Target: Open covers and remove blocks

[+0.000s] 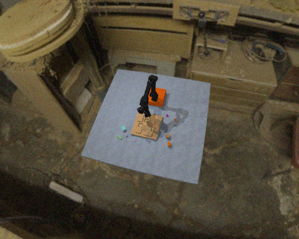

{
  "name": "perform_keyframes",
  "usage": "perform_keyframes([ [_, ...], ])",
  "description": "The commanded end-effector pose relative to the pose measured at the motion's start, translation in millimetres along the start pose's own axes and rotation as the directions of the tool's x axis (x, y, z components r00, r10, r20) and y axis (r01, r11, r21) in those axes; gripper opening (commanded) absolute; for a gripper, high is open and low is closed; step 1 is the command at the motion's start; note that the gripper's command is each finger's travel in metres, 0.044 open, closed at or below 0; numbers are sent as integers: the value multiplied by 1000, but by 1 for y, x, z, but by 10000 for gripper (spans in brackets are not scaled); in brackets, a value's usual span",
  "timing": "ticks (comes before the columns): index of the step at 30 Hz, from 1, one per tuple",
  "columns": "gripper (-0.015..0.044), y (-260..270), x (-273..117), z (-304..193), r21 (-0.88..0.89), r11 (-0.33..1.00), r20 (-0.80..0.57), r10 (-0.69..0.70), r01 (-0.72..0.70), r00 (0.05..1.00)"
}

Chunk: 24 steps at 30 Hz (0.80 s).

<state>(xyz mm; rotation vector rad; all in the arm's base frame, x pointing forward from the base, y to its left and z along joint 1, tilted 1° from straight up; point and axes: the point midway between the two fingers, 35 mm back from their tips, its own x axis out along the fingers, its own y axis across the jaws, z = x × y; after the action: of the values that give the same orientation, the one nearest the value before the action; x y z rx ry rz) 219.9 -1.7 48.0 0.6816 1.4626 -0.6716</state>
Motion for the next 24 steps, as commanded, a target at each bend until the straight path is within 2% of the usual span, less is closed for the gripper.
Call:
perform_keyframes([
  [1,80,2,-12,1,-4,1000,5,11,-11,1000],
  [9,80,3,-26,0,-4,1000,5,11,-11,1000],
  [24,80,44,-31,-16,-4,1000,4,14,-14,1000],
])
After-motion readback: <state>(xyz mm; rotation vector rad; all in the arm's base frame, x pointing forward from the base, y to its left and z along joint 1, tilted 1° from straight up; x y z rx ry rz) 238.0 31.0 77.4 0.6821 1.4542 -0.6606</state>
